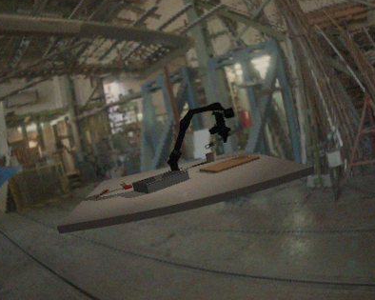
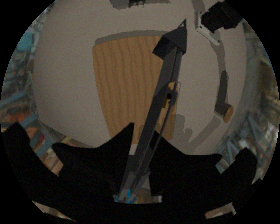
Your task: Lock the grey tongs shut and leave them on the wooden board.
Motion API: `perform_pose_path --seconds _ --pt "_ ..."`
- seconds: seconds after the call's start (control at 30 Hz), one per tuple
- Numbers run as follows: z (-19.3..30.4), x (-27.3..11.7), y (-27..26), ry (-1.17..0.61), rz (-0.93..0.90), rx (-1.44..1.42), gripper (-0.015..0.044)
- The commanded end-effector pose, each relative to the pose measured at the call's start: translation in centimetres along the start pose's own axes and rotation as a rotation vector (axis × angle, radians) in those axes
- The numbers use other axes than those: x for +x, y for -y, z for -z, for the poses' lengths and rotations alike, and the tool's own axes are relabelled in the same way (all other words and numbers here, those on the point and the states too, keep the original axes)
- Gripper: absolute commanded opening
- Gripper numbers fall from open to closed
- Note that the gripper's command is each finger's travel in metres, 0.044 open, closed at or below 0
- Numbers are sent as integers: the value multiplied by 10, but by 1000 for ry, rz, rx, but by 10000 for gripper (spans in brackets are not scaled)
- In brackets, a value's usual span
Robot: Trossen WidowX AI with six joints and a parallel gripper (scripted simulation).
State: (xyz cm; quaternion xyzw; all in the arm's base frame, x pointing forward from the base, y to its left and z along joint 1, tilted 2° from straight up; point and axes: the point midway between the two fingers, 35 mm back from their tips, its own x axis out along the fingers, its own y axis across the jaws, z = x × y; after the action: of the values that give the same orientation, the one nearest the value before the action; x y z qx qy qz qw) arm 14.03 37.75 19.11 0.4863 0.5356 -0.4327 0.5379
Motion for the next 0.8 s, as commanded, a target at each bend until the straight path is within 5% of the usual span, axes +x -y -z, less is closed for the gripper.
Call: perform_pose_path --seconds 0.0,0.77 --pt "1 0 -1 11 -5 -7 -150" --pt "5 30 -3 13 -4 -6 -150"
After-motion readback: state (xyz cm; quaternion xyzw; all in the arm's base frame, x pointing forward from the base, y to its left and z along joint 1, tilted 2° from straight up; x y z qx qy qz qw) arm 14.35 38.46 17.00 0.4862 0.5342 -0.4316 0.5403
